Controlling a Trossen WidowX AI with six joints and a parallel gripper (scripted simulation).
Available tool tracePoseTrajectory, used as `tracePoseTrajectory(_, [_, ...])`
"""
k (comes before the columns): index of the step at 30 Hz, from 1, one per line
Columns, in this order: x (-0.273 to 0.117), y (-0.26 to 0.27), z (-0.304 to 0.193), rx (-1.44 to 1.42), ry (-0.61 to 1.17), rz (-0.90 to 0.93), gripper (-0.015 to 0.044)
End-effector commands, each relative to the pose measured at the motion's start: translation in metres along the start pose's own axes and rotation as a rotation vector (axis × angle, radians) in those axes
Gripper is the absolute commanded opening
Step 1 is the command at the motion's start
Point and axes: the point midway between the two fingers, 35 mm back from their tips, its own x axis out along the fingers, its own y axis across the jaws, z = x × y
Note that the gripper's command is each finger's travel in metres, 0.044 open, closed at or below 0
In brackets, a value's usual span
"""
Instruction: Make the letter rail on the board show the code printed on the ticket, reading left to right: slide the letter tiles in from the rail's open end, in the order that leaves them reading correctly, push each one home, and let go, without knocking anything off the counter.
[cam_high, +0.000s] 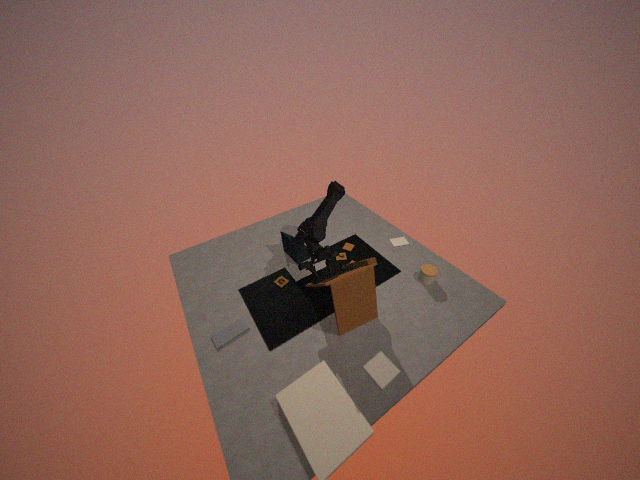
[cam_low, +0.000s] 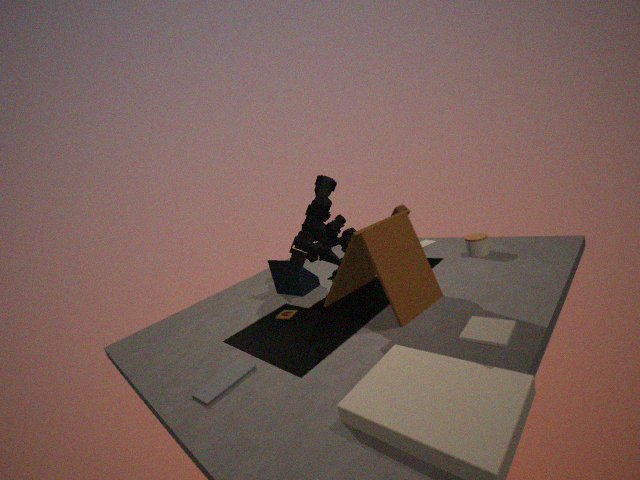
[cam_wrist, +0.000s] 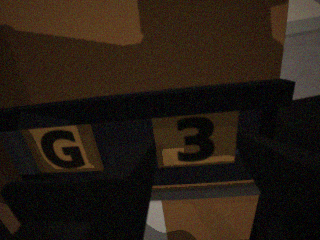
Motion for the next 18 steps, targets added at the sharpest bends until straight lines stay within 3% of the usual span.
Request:
tracePoseTrajectory(1, [0.0,0.004,0.0,-0.001,-0.002,-0.004,0.0])
tracePoseTrajectory(18, [0.0,0.014,0.0,0.0,-0.002,-0.003,0.0])
